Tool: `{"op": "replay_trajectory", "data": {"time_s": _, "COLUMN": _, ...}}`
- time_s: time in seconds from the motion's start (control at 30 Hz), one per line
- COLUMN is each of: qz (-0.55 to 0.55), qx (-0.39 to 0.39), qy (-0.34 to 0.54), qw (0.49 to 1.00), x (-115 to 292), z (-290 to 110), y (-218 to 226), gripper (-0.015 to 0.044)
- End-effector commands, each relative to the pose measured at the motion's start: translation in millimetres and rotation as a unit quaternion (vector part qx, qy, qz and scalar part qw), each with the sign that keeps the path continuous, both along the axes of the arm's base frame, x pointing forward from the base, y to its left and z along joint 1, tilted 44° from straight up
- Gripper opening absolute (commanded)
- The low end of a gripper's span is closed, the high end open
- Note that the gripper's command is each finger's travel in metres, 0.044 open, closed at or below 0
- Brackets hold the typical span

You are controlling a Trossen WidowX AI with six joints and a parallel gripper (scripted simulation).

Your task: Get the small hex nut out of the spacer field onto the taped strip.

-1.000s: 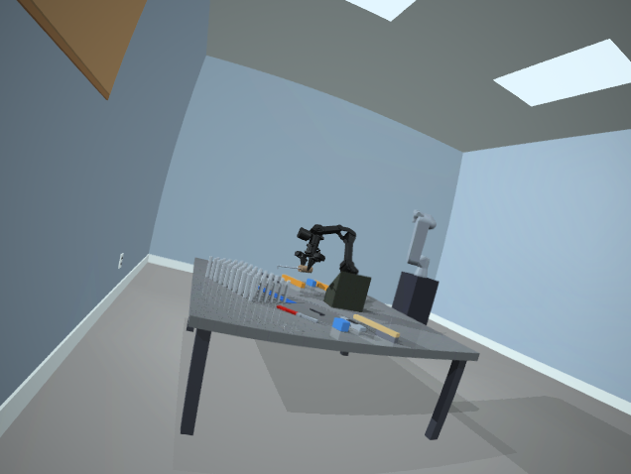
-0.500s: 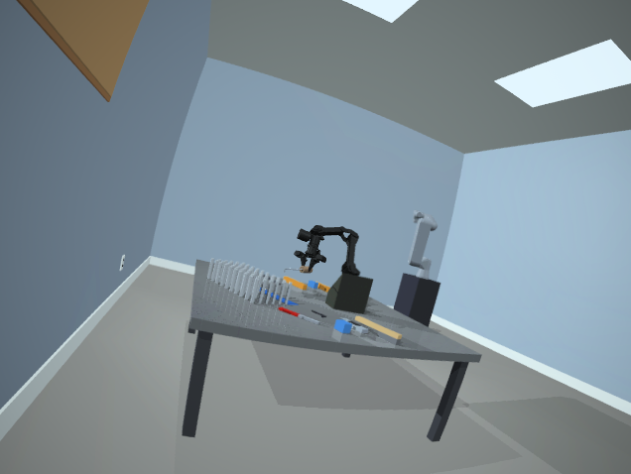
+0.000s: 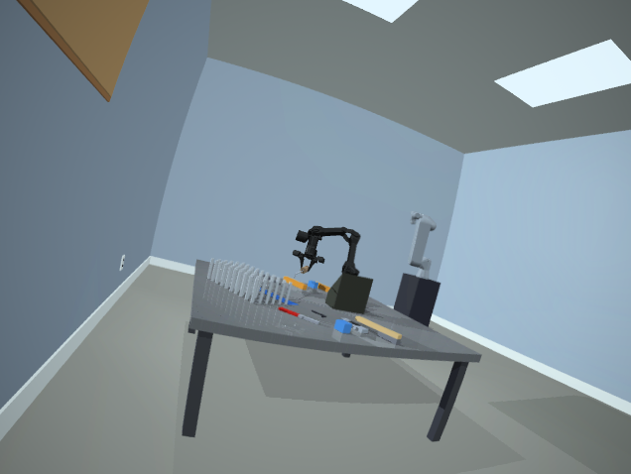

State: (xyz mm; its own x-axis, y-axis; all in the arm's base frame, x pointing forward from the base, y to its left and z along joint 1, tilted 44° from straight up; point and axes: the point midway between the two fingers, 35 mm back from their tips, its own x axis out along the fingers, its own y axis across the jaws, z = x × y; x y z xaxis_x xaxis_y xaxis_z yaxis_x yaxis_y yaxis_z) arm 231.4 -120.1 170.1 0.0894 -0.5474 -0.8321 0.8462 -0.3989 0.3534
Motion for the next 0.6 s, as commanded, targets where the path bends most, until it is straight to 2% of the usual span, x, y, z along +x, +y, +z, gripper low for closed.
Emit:
{"op": "replay_trajectory", "data": {"time_s": 0.0, "qz": 0.030, "qx": -0.012, "qy": 0.022, "qw": 0.999, "x": -5.2, "z": 11.7, "y": -10.6, "gripper": 0.0000}}
{"op": "replay_trajectory", "data": {"time_s": 0.57, "qz": 0.163, "qx": -0.051, "qy": 0.161, "qw": 0.972, "x": -41.0, "z": 51.1, "y": -54.9, "gripper": 0.0000}}
